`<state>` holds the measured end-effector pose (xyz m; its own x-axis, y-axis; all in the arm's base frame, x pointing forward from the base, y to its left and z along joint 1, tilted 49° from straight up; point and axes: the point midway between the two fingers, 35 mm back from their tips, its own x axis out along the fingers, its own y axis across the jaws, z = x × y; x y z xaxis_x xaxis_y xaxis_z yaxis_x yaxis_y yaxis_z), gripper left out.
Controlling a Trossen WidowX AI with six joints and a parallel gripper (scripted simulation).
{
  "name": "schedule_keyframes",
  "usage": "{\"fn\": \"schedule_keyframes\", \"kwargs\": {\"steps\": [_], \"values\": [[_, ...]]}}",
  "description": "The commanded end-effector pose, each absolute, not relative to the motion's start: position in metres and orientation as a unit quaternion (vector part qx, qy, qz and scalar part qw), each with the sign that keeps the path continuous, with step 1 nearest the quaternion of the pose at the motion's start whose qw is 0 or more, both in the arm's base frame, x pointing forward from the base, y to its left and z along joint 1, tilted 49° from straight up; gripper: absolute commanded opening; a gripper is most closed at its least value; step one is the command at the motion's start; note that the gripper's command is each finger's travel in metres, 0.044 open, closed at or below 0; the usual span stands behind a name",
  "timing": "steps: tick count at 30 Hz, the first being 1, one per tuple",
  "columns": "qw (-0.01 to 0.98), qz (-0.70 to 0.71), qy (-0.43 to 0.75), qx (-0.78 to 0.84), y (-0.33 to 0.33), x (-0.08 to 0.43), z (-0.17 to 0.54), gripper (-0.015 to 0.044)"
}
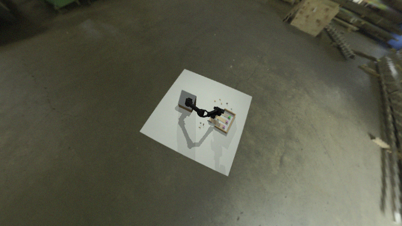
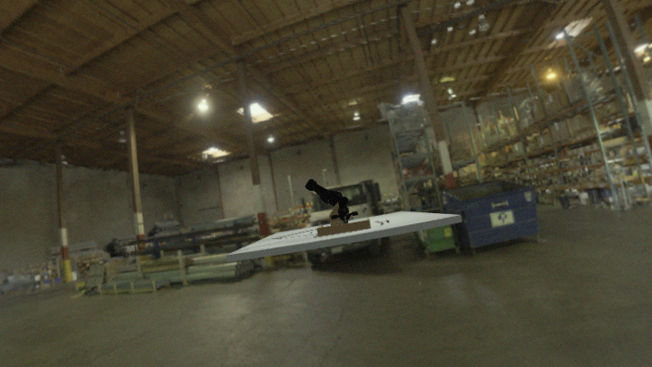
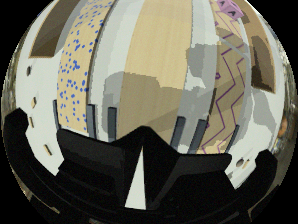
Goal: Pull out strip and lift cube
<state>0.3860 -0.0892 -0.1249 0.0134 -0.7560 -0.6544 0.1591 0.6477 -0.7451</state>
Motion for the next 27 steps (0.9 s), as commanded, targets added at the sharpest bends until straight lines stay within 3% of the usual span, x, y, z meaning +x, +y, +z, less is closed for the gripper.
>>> {"fn": "schedule_keyframes", "kwargs": {"steps": [1,27], "values": [[0.664,-0.342,0.618,-0.244,-0.091,0.376,-0.127,0.0],[0.664,-0.342,0.619,-0.244,-0.089,0.336,-0.132,0.0]]}}
